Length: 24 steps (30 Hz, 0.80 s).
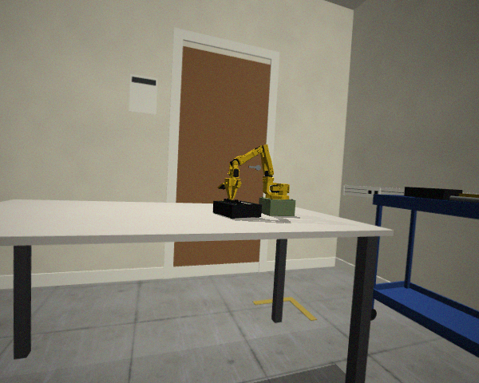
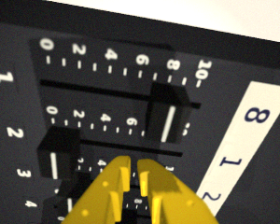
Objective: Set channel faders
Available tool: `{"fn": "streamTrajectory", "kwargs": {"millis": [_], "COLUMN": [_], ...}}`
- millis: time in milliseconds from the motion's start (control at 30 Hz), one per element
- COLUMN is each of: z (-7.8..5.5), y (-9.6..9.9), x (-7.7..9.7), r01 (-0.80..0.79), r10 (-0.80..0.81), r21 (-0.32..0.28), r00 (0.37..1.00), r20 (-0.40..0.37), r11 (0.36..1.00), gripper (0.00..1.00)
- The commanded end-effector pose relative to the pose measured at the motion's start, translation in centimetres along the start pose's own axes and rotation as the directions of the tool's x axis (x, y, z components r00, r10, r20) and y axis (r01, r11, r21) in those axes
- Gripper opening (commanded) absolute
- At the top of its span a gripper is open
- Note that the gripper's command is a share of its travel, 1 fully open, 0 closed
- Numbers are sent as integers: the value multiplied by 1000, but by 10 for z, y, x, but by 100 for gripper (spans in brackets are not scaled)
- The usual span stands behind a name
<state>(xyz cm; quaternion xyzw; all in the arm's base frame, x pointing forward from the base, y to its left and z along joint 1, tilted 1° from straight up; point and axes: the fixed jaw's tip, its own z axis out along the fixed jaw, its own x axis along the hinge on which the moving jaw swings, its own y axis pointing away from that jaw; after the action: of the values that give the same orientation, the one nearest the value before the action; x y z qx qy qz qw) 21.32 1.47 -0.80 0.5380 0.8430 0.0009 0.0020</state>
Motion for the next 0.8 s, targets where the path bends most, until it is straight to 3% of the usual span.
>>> {"fn": "streamTrajectory", "kwargs": {"millis": [0, 767], "z": [0, -6], "y": [1, 3], "x": [-1, -2], "r01": [-12, -15], "r10": [12, 15], "r21": [-8, -8], "r00": [1000, 1000], "r20": [2, 2], "r11": [1000, 1000], "gripper": [0, 0]}}
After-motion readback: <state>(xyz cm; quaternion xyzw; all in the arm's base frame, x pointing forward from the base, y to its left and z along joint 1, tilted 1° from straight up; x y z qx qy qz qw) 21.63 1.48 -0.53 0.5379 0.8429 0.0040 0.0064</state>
